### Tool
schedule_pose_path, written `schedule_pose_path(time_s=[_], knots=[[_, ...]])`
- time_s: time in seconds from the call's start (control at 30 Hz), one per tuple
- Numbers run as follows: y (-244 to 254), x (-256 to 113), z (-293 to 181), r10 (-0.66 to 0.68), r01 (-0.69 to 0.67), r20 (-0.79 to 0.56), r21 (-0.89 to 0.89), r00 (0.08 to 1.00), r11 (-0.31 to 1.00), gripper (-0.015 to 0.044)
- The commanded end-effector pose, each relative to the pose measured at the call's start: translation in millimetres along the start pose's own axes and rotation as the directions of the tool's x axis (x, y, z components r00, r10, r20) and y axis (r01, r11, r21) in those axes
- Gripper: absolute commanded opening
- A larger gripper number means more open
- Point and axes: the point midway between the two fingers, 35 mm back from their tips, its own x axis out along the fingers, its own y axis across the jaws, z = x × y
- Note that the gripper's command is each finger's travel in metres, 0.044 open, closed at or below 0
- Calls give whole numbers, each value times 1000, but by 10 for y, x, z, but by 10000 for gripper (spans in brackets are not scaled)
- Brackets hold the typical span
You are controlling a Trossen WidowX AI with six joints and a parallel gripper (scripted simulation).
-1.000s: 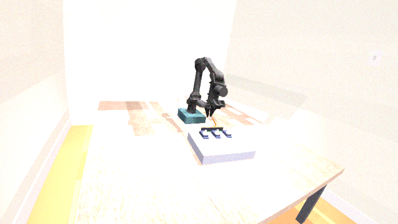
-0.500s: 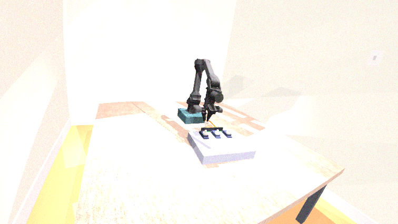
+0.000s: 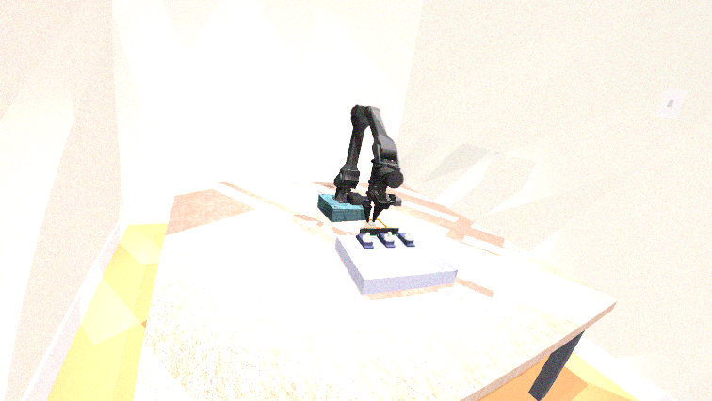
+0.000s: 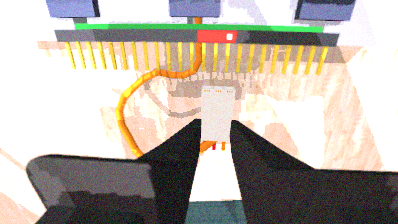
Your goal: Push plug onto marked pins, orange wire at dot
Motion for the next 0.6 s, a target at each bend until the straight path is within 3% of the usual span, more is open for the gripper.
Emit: schedule_pose_path(time_s=[0.0,0.57], knots=[[7,-8,45,5,-5,1,-6,1000,1000,0],[29,-6,130,5,-5,2,-6,1000,1000,0]])
